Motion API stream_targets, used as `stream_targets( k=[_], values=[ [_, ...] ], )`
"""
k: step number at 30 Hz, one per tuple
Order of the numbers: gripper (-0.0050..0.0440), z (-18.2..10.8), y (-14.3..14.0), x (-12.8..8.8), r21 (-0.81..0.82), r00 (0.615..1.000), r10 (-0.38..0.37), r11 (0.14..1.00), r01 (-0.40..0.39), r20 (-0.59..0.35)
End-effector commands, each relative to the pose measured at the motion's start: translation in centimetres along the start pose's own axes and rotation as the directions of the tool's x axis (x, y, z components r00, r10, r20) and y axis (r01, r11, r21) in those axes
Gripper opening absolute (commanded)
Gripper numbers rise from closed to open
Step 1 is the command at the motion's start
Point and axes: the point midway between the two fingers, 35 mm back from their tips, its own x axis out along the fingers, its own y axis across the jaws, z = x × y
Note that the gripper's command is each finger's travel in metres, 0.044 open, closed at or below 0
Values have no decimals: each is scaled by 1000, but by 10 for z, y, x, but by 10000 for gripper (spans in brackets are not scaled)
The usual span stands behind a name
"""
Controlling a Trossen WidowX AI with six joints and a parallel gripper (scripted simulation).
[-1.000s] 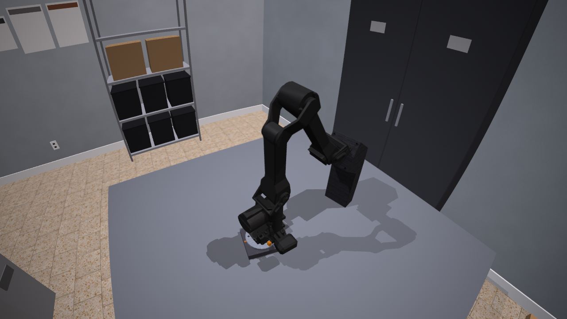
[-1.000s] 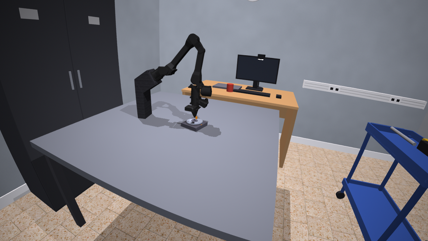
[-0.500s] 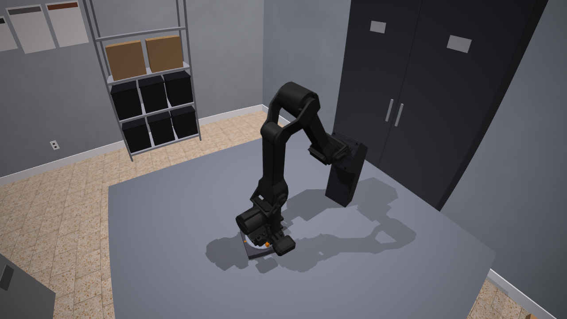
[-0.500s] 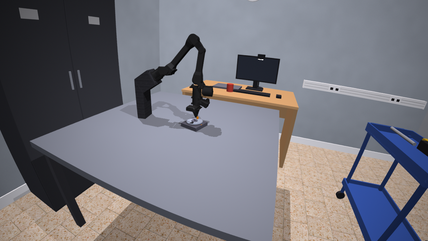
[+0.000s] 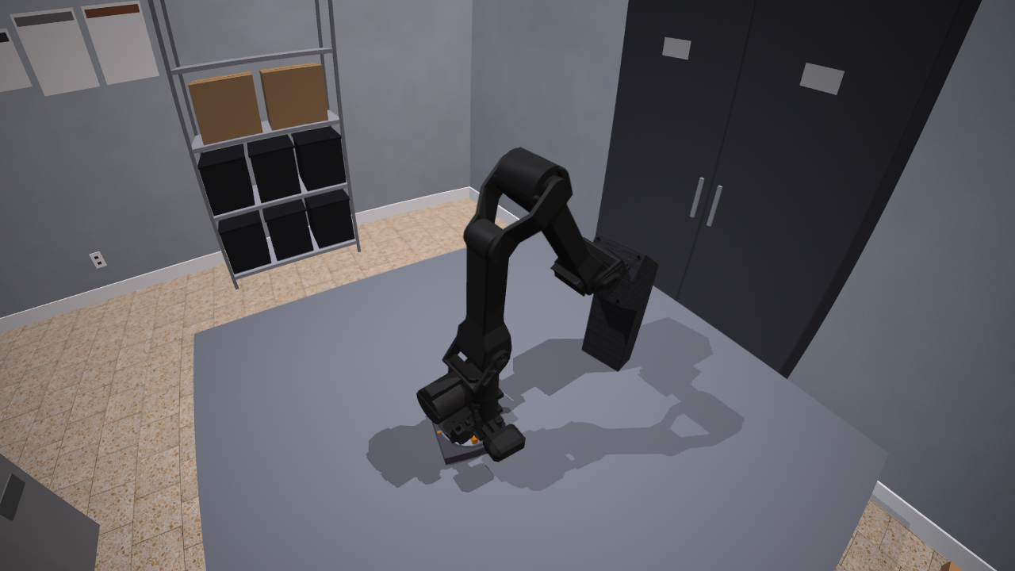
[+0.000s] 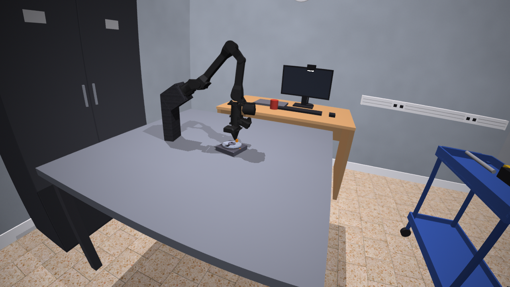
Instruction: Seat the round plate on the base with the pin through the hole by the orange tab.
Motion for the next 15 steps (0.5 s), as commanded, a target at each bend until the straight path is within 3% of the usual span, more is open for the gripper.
stream_targets(
  k=[1,15],
  values=[
    [-50,8,0,-1,2,1000,1,1000,-1,14],
    [-50,17,-1,-2,-3,1000,1,1000,-1,17]
  ],
)
